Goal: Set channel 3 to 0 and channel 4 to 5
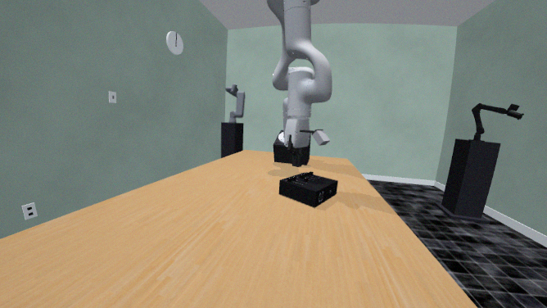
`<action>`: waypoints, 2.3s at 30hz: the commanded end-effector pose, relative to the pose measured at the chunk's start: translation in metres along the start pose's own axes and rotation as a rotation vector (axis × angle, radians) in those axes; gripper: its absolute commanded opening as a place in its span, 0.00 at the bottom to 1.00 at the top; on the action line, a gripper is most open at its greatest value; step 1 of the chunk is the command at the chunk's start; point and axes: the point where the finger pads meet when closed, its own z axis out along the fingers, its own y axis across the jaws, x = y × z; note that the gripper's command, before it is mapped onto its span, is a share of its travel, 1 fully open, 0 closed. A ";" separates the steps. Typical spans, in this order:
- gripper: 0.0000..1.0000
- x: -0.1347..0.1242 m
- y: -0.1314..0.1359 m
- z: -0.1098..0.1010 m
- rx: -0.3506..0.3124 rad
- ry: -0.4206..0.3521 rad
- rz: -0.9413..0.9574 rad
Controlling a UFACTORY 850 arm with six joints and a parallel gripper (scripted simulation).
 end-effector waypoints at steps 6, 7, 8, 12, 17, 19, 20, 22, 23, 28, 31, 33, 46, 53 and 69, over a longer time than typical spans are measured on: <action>0.00 0.000 0.000 0.003 -0.003 -0.031 -0.001; 0.00 0.000 0.000 0.004 -0.003 -0.031 -0.001; 0.00 0.000 0.000 0.005 -0.003 -0.031 -0.001; 0.00 0.000 0.000 0.008 -0.003 -0.031 -0.001; 0.00 0.000 0.000 0.012 -0.003 -0.031 -0.001; 0.00 0.000 0.000 0.014 -0.003 -0.031 -0.001; 0.00 0.000 0.000 0.014 -0.002 -0.031 -0.001; 0.00 0.000 0.000 0.014 -0.002 -0.031 -0.001; 0.00 0.000 0.000 0.015 -0.003 -0.031 -0.001; 0.00 -0.001 0.000 0.019 -0.002 -0.031 -0.001; 0.00 -0.001 0.000 0.021 -0.003 -0.031 -0.001; 0.00 -0.001 0.000 0.022 -0.003 -0.031 -0.001; 0.00 -0.001 0.000 0.023 -0.002 -0.031 -0.001; 0.00 -0.001 0.000 0.023 -0.002 -0.031 -0.001; 0.00 -0.001 0.000 0.023 -0.002 -0.031 -0.001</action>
